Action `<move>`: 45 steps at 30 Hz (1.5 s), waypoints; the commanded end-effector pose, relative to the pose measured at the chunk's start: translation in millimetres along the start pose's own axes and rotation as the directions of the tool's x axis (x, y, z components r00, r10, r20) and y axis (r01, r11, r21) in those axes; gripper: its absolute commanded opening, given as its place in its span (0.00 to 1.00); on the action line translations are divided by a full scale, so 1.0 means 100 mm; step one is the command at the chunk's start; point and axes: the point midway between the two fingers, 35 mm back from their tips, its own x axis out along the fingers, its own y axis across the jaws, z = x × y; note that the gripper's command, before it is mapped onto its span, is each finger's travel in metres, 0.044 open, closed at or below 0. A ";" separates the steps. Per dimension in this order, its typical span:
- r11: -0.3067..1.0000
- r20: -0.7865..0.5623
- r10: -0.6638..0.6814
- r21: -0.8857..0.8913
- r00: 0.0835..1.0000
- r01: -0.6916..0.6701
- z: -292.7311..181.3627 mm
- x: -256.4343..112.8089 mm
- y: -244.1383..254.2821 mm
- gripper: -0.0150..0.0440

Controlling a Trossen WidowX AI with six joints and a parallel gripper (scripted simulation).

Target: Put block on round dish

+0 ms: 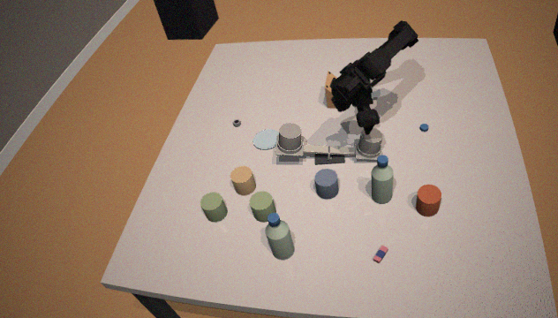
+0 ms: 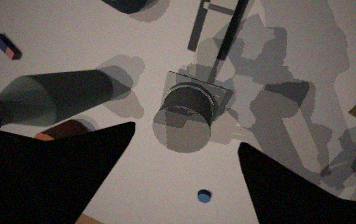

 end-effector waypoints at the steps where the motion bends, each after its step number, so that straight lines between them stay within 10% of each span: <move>1: 0.995 0.019 -0.036 0.098 0.999 0.034 -0.12 0.07 0.07 1.00; 45: 0.989 0.024 -0.051 0.139 0.998 0.047 -0.15 0.73 0.07 1.00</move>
